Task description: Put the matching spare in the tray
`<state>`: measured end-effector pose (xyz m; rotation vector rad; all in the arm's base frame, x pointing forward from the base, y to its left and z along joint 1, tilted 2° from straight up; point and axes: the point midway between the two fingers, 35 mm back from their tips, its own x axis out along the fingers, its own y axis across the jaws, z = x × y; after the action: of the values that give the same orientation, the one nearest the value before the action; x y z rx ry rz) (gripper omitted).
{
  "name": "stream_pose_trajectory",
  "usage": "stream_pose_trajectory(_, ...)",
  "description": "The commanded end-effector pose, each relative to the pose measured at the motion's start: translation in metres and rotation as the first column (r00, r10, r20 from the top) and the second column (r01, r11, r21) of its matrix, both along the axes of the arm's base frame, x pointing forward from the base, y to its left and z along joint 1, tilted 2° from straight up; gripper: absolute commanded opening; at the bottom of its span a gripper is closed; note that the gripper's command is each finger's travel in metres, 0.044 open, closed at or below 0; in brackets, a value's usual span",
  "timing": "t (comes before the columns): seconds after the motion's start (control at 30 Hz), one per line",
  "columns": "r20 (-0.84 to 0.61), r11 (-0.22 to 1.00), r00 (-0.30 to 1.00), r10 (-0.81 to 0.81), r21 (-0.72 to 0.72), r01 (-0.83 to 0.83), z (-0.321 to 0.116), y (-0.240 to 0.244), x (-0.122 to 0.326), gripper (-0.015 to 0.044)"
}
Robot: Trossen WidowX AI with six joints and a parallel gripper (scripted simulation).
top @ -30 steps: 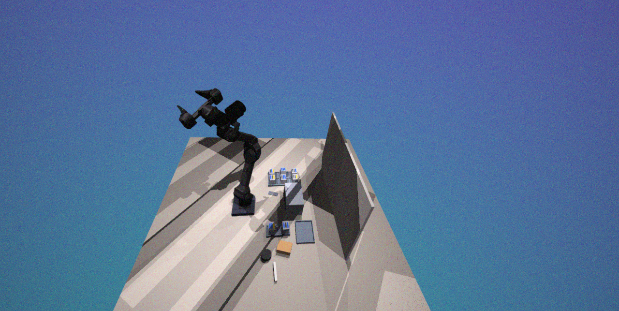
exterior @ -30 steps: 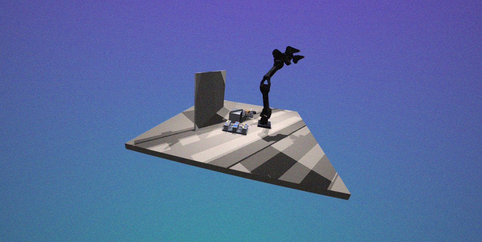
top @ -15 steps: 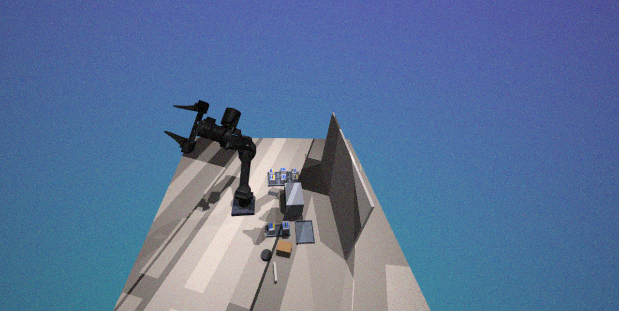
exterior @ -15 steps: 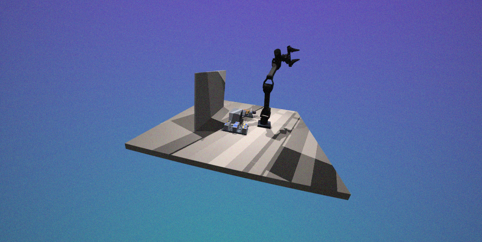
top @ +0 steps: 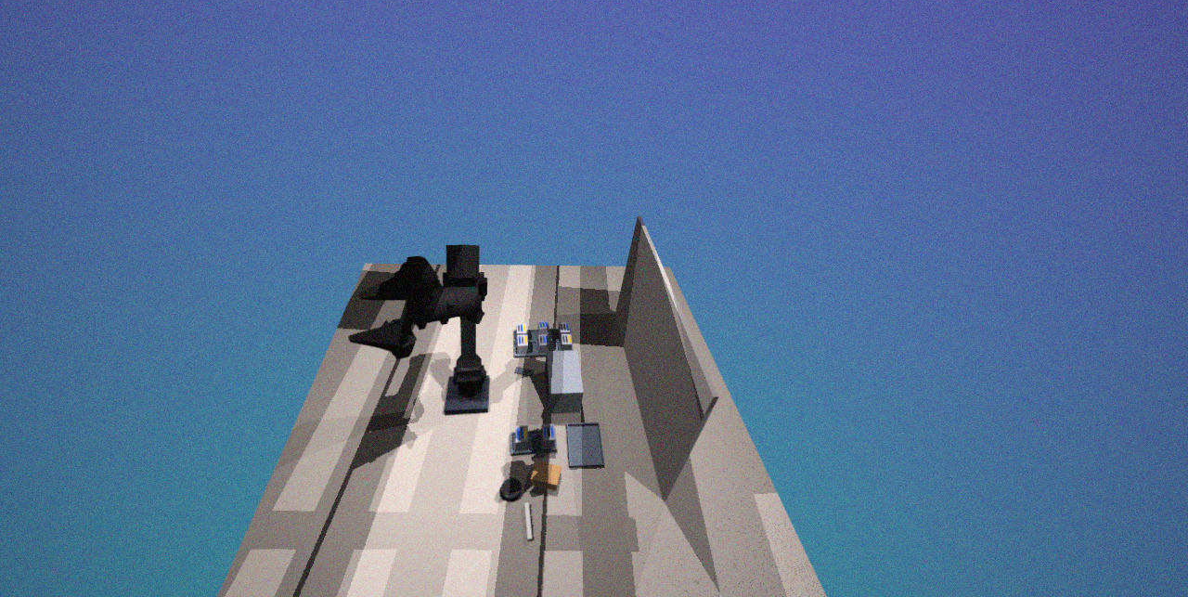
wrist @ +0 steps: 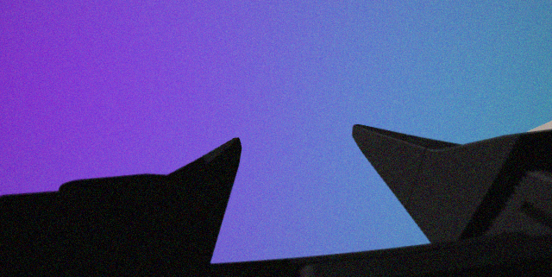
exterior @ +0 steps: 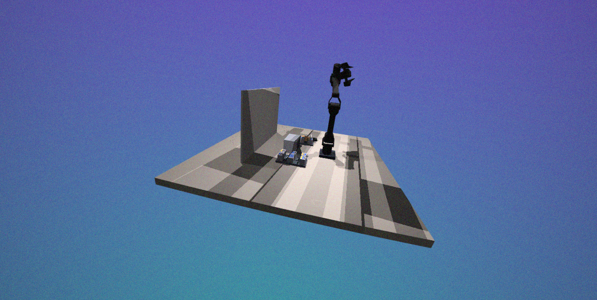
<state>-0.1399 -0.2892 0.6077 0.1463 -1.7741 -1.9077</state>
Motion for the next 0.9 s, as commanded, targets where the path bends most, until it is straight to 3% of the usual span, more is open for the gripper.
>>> stream_pose_trajectory(0.0, -0.048, 0.977, 0.988, 0.145, 0.163, -0.135, -0.015, -0.036, 0.035, 0.044)
stream_pose_trajectory(0.23, -0.103, 0.803, 0.885, 0.454, 0.478, -0.356, -0.056, -0.091, 0.124, 0.044)
stream_pose_trajectory(0.43, -0.123, 0.61, 0.748, 0.652, 0.672, -0.421, -0.093, -0.111, 0.195, 0.044)
stream_pose_trajectory(0.63, -0.104, 0.388, 0.567, 0.817, 0.826, -0.409, -0.132, -0.113, 0.266, 0.044)
stream_pose_trajectory(0.87, -0.03, 0.104, 0.269, 0.963, 0.959, -0.262, -0.186, -0.085, 0.358, 0.044)
